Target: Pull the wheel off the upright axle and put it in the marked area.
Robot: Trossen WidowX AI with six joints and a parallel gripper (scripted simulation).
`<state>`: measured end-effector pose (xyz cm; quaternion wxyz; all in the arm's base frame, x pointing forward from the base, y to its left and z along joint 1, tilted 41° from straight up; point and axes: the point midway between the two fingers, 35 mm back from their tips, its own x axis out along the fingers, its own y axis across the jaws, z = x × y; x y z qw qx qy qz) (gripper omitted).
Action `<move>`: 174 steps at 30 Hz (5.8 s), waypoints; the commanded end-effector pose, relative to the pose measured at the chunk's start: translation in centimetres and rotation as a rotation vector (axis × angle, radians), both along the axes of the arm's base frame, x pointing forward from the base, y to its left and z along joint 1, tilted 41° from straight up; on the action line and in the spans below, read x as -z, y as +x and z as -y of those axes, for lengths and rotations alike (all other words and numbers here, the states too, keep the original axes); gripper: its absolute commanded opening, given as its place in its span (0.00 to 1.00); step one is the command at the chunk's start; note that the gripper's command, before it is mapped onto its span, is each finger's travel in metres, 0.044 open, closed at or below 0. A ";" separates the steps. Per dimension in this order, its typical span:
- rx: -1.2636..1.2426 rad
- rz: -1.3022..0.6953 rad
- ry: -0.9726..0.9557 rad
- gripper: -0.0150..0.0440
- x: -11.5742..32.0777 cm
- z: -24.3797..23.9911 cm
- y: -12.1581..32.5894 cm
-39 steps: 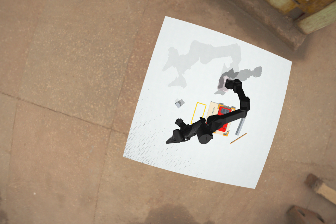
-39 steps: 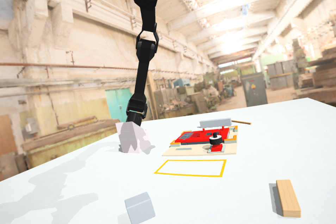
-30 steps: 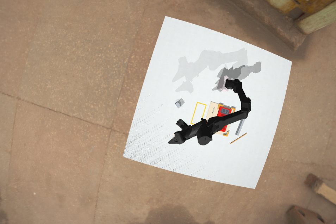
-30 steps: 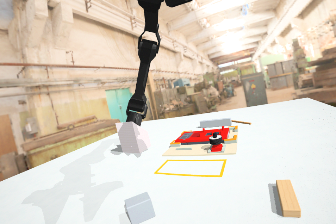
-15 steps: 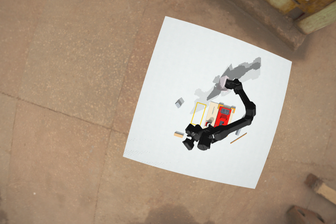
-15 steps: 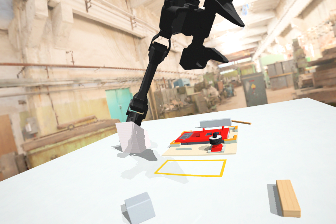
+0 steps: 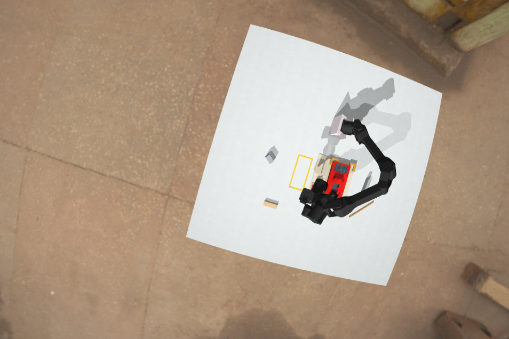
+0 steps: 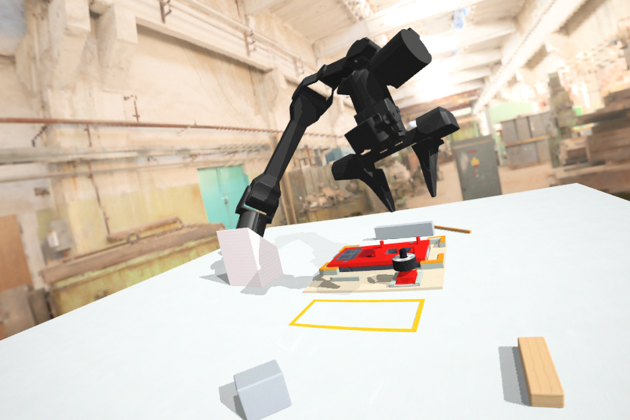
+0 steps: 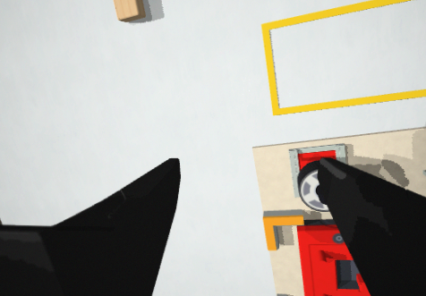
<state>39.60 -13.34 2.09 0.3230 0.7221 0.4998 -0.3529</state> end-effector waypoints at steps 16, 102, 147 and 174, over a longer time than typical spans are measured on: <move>-0.282 -0.042 0.128 0.76 0.4 -8.3 -3.8; -0.288 -0.043 0.128 0.25 3.0 -10.4 -3.2; -0.284 -0.042 0.129 0.25 1.9 -9.4 -3.3; -0.275 -0.047 0.128 0.25 1.1 -5.1 -4.8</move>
